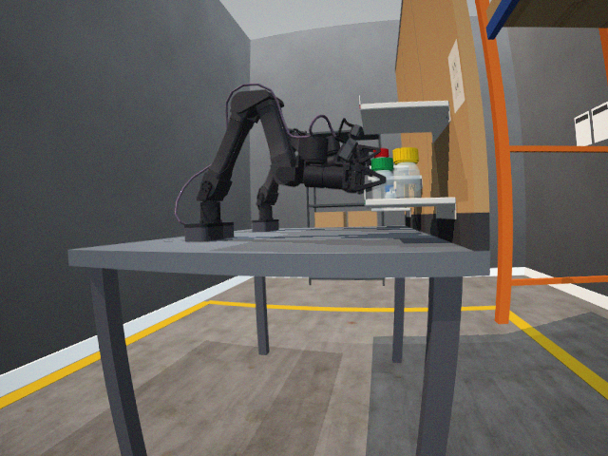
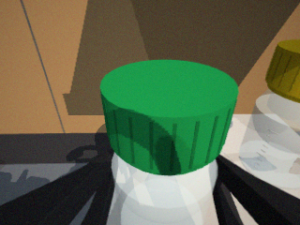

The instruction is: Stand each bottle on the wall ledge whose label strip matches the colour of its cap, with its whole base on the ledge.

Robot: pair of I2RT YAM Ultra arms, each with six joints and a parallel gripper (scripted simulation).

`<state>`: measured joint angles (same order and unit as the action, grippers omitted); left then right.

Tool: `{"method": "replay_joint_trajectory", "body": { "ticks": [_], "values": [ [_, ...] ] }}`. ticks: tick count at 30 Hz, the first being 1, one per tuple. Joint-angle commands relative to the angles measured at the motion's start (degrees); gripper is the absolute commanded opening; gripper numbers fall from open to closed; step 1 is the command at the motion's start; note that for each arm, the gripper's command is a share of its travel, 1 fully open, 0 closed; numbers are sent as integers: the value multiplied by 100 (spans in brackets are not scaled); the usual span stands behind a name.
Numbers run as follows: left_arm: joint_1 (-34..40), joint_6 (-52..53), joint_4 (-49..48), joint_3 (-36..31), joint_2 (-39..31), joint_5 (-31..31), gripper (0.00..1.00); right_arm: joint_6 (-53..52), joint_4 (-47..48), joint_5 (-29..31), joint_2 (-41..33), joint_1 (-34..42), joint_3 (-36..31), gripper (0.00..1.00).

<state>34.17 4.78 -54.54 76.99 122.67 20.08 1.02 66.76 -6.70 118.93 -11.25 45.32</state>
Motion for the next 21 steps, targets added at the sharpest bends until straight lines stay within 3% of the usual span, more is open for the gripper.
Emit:
{"method": "replay_joint_trajectory", "body": {
  "ticks": [1,2,5,6,21],
  "values": [
    [48,20,-287,51,-66,4,49,-10,228,-11,-111,-7,19,63],
    [48,20,-287,51,-66,4,49,-10,228,-11,-111,-7,19,72],
    [48,21,-288,51,-66,4,83,-36,347,22,-234,-21,-134,72],
    [48,21,-289,52,-65,4,89,-37,368,48,-266,-20,-176,72],
    [171,103,-644,-609,-481,112,89,63,622,-144,-699,-161,-857,72]
  ]
}}
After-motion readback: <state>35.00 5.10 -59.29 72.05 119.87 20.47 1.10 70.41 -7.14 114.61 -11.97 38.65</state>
